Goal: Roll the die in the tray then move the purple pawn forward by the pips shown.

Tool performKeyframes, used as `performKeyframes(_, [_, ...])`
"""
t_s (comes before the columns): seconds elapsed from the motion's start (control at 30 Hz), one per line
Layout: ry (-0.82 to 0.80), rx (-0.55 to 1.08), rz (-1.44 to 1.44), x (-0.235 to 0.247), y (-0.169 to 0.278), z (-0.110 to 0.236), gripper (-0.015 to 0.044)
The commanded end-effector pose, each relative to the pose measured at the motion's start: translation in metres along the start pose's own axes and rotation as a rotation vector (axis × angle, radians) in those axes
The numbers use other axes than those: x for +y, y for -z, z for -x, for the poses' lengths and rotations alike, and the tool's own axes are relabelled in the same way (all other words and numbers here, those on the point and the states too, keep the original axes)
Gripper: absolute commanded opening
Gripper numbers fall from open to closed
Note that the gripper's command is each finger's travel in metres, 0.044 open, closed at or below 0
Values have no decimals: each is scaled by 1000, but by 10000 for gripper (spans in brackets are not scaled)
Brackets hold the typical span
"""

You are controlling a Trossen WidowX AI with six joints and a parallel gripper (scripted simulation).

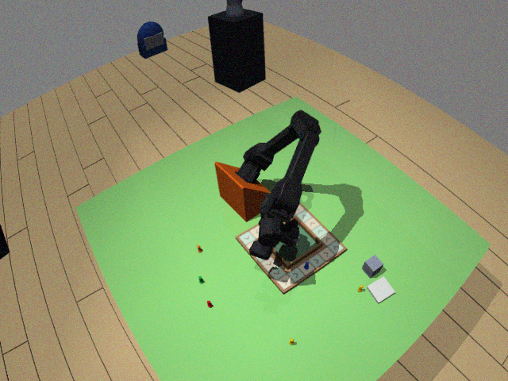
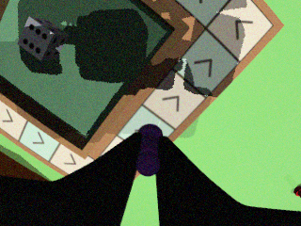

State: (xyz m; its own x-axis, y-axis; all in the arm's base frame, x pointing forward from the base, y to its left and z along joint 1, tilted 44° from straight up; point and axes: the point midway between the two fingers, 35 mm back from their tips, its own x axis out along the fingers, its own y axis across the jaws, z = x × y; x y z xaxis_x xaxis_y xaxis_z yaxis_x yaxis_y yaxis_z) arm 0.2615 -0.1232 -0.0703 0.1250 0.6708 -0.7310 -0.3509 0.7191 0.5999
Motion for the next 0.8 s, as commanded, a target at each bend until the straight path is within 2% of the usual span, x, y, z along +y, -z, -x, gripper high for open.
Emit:
performKeyframes(0.0, [1,-4,-2,-15,-3,-11,0])
performKeyframes(0.2, [1,-4,-2,-20,-3,-19,0])
performKeyframes(0.43, [-1,-5,-2,-20,-4,-50,0])
performKeyframes(0.77, [-1,-6,-2,-20,-4,-56,0])
